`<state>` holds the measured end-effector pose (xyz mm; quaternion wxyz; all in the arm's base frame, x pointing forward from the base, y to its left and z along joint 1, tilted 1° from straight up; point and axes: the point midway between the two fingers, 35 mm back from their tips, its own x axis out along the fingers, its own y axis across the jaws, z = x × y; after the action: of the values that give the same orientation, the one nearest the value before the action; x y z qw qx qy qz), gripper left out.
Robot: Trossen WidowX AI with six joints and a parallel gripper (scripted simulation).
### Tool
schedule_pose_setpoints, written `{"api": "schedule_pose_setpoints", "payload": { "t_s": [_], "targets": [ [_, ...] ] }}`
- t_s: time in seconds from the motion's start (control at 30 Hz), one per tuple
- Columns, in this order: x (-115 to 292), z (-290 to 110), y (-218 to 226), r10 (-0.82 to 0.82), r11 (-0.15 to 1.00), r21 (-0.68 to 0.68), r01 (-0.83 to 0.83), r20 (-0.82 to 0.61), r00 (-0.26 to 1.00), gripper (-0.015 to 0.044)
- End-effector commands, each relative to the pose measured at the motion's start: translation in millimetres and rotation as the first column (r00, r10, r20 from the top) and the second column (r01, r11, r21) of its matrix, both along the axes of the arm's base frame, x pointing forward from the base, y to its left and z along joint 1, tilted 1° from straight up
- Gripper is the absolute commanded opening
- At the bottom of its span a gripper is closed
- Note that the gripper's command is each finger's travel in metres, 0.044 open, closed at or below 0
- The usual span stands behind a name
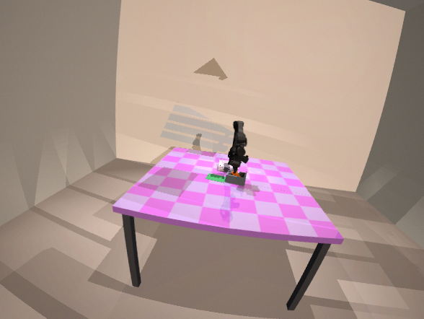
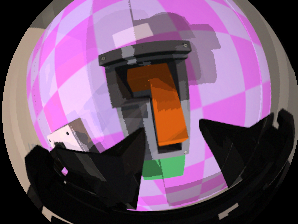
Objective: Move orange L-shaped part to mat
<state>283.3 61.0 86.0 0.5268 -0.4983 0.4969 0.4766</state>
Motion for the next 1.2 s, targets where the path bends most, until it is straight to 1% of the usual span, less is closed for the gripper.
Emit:
{"api": "schedule_pose_setpoints", "payload": {
  "t_s": [0.0,0.4,0.6,0.9,0.97,1.0,1.17],
  "targets": [
    [-1,-8,0,0.005,1.0,-0.003,-0.005,-0.007,1.0,0.028],
    [-1,-23,-1,0.005,1.0,-0.003,-0.005,-0.007,1.0,0.028],
    [0,-20,0,0.0,1.0,-0.001,0.0,-0.003,1.0,0.0122],
    [0,-20,0,0.0,1.0,-0.001,0.0,-0.003,1.0,0.0062],
    [0,-20,0,0.0,1.0,-0.001,0.0,-0.003,1.0,0.001],
    [0,-20,0,0.0,1.0,-0.001,0.0,-0.003,1.0,0.0],
    [0,-20,0,0.0,1.0,-0.001,0.0,-0.003,1.0,0.0]
  ]
}}
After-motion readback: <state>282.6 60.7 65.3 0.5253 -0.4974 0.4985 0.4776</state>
